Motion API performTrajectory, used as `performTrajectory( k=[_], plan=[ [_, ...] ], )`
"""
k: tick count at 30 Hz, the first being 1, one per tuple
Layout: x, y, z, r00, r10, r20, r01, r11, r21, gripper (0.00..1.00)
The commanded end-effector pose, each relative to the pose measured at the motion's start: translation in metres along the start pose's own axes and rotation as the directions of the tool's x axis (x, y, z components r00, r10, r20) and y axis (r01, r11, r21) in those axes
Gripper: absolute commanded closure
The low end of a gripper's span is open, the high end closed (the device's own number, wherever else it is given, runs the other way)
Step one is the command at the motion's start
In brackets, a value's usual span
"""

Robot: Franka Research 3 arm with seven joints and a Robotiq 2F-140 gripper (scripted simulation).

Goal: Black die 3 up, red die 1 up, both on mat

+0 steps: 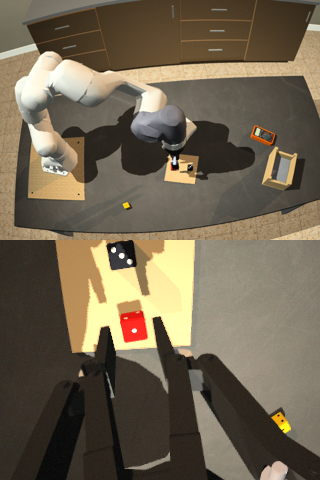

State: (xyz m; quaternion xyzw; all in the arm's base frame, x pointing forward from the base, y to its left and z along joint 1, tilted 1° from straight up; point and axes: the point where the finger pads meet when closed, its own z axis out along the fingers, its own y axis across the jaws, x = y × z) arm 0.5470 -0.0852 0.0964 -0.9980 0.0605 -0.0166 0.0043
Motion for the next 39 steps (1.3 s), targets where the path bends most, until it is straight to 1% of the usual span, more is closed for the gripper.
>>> performTrajectory(
  k=[1,4,13,14,34,39],
  plan=[
    [-0.007,0.0,-0.016,0.999,0.024,0.025,-0.023,1.0,-0.005,0.68],
    [-0.007,0.0,-0.026,0.999,0.024,0.025,-0.023,1.0,-0.005,0.68],
    [-0.007,0.0,-0.033,0.999,0.024,0.025,-0.023,1.0,-0.005,0.68],
    [-0.007,0.0,-0.033,0.999,0.024,0.025,-0.023,1.0,-0.005,0.0],
    [-0.007,0.0,-0.034,0.999,0.024,0.025,-0.023,1.0,-0.005,0.0],
    [-0.007,0.0,-0.037,0.999,0.024,0.025,-0.023,1.0,-0.005,0.0]
  ],
)
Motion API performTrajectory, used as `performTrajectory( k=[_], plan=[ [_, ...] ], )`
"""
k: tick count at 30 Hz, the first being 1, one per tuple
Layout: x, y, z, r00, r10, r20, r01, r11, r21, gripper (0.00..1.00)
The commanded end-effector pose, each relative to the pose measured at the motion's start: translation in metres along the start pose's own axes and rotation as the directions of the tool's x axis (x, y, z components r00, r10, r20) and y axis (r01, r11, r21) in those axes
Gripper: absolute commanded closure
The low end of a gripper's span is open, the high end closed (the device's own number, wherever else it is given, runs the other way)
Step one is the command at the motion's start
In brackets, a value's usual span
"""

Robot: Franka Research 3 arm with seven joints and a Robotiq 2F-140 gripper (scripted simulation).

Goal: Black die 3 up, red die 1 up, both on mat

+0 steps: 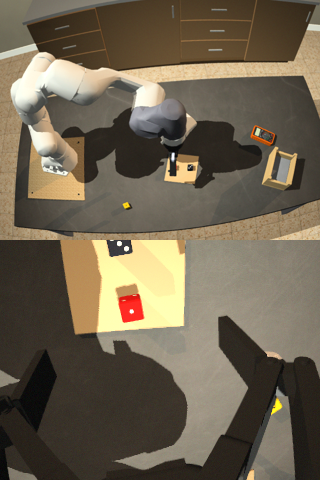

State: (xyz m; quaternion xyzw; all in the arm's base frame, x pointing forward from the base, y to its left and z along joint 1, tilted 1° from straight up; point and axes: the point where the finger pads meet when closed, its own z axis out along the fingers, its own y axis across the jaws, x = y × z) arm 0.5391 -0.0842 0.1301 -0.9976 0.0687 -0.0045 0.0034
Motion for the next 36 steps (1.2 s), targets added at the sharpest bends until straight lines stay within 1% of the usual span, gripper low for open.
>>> performTrajectory(
  k=[1,5,12,16,18,24,36],
  plan=[
    [0.0,0.0,-0.003,1.0,0.007,0.001,-0.007,1.0,-0.001,0.0],
    [0.0,0.0,-0.014,1.0,0.007,0.001,-0.007,1.0,-0.001,0.0],
    [0.0,0.0,-0.045,1.0,0.007,0.001,-0.007,1.0,-0.001,0.0],
    [0.0,0.0,-0.059,1.0,0.007,0.001,-0.007,1.0,-0.001,0.0],
    [0.0,0.0,-0.059,1.0,0.007,0.001,-0.007,1.0,-0.001,0.0],
    [0.0,0.0,-0.069,1.0,0.007,0.001,-0.007,1.0,-0.001,0.0],
    [0.0,0.0,-0.07,1.0,0.007,0.001,-0.007,1.0,-0.001,0.0]
  ],
)
